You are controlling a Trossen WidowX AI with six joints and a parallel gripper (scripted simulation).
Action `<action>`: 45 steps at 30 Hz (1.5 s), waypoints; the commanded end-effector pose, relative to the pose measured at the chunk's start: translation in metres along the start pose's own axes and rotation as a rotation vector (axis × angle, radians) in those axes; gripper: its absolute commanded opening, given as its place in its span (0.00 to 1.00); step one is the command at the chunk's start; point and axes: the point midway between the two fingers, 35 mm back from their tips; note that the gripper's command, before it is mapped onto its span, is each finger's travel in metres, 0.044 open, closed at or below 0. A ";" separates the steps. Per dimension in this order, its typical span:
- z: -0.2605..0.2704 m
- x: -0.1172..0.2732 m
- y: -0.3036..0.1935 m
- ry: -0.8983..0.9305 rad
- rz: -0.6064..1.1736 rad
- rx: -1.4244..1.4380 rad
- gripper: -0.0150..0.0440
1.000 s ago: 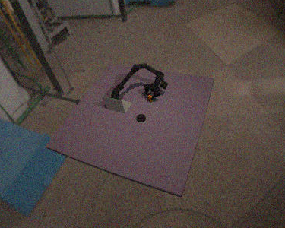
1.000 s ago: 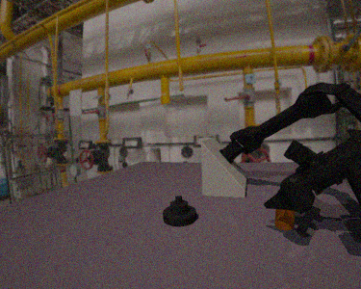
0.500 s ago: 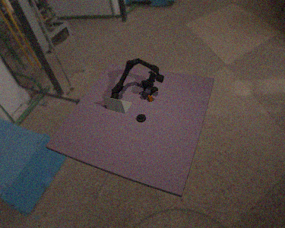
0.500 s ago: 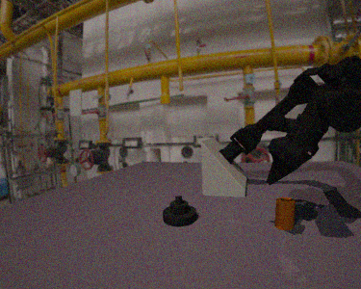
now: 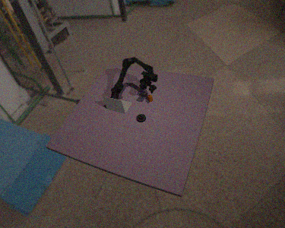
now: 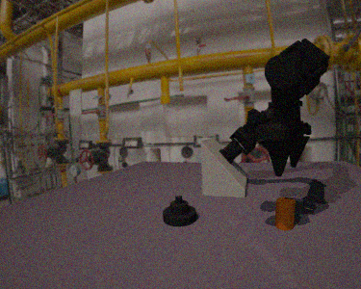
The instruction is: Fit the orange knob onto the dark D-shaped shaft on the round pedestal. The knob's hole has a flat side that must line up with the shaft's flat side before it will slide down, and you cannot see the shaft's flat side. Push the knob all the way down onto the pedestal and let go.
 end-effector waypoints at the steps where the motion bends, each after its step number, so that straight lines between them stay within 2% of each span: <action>1: 0.001 0.001 -0.001 0.005 0.009 0.068 1.00; 20: 0.001 0.000 -0.001 0.012 0.001 1.931 1.00; 22: 0.001 0.000 -0.001 0.012 0.000 2.062 1.00; 37: 0.000 0.000 0.001 0.012 0.000 2.078 1.00; 42: 0.000 -0.032 0.000 0.014 0.001 2.079 1.00; 45: 0.000 -0.035 0.000 0.014 0.001 2.079 1.00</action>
Point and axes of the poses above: the point midway between the two fingers, 35 mm back from their tips, its own x axis back along the fingers, its own z axis across the jaws, y = z × x, and after that the axes turned 13 degrees about x, right-handed
